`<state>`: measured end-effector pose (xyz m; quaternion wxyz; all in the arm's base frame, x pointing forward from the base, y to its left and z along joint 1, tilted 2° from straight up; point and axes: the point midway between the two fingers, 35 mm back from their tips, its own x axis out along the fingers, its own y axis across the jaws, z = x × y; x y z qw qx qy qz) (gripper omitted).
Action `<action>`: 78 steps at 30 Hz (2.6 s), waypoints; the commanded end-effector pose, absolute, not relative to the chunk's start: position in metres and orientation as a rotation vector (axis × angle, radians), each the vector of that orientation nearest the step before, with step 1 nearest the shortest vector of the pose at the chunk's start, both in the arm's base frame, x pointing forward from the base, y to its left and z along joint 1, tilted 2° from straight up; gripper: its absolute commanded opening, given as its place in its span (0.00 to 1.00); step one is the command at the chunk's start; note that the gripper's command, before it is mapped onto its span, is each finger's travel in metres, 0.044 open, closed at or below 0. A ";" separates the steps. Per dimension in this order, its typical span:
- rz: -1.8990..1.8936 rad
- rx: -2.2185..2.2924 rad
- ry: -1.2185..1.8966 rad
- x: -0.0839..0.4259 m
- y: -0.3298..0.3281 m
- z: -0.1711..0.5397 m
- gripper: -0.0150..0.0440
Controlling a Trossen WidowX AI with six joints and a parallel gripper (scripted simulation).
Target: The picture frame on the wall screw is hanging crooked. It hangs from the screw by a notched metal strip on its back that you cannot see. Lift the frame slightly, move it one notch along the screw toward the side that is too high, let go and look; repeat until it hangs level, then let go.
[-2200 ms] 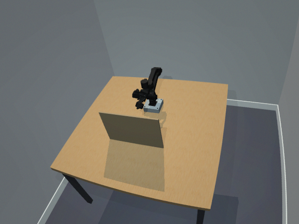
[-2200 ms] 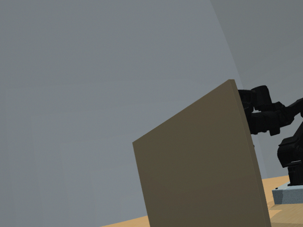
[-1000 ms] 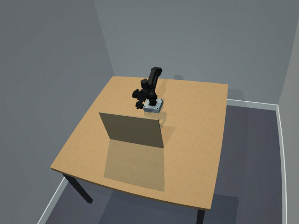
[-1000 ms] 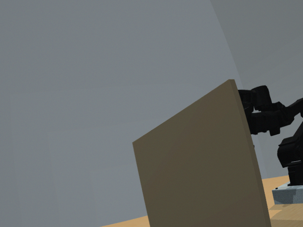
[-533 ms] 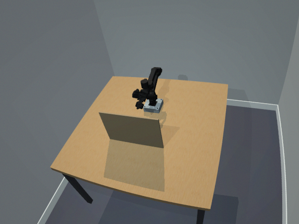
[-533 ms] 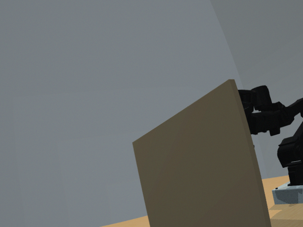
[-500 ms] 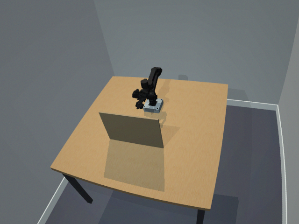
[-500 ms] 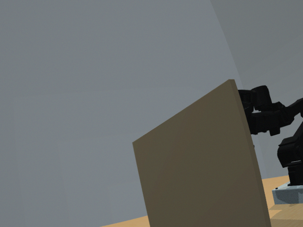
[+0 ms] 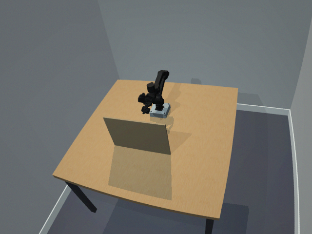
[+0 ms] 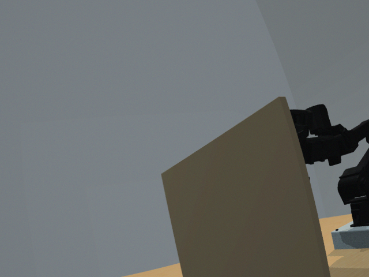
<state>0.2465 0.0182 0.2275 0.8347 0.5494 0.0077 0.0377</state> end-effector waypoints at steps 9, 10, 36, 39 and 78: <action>0.076 1.158 0.012 0.246 0.018 0.228 0.69; 0.076 1.158 0.012 0.246 0.018 0.228 0.69; 0.056 1.158 0.044 0.243 0.016 0.168 0.69; 0.056 1.158 0.044 0.243 0.016 0.168 0.69; 0.080 1.158 0.007 0.326 0.022 0.169 0.69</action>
